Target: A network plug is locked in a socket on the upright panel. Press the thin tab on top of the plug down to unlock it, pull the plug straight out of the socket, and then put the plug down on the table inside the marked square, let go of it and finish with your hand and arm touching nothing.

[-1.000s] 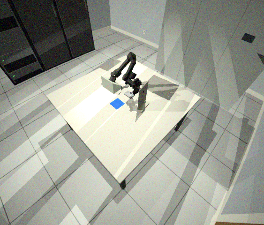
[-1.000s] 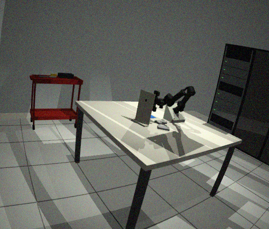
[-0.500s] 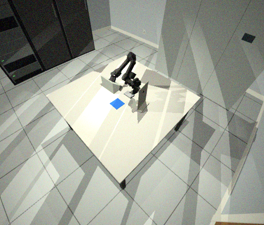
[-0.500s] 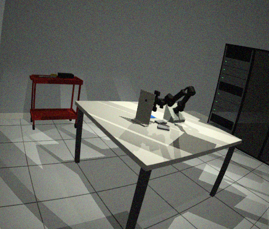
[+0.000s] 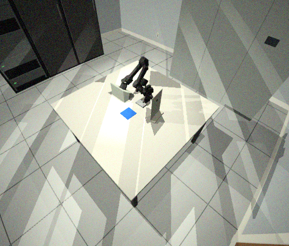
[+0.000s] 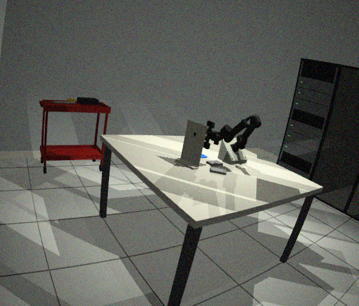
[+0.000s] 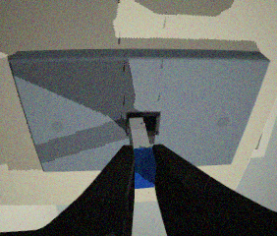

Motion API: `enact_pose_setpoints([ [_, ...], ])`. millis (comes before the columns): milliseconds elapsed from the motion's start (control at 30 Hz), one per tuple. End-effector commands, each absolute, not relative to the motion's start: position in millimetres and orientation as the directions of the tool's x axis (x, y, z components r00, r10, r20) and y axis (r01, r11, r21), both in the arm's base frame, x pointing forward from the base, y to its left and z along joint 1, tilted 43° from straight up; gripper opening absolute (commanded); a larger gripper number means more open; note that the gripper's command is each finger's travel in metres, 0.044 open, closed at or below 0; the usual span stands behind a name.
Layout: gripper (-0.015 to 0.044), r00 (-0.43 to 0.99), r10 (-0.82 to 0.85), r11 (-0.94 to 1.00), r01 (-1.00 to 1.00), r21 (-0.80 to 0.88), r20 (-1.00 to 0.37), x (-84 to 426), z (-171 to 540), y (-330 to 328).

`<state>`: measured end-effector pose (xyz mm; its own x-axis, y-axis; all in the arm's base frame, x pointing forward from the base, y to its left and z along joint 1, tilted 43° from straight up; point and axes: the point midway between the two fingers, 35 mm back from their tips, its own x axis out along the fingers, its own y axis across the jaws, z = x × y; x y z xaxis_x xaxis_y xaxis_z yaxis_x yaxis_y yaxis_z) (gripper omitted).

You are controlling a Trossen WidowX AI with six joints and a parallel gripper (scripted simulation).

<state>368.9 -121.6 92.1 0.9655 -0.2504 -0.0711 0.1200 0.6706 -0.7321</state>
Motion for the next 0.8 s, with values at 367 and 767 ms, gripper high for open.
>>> enact_pose_setpoints([
  [367, 0.0000, 0.966, -0.247, 0.669, 0.114, -0.734, -0.075, 358, 90, -120],
  [767, 0.0000, 0.966, -0.247, 0.669, 0.113, -0.734, -0.076, 351, 88, -120],
])
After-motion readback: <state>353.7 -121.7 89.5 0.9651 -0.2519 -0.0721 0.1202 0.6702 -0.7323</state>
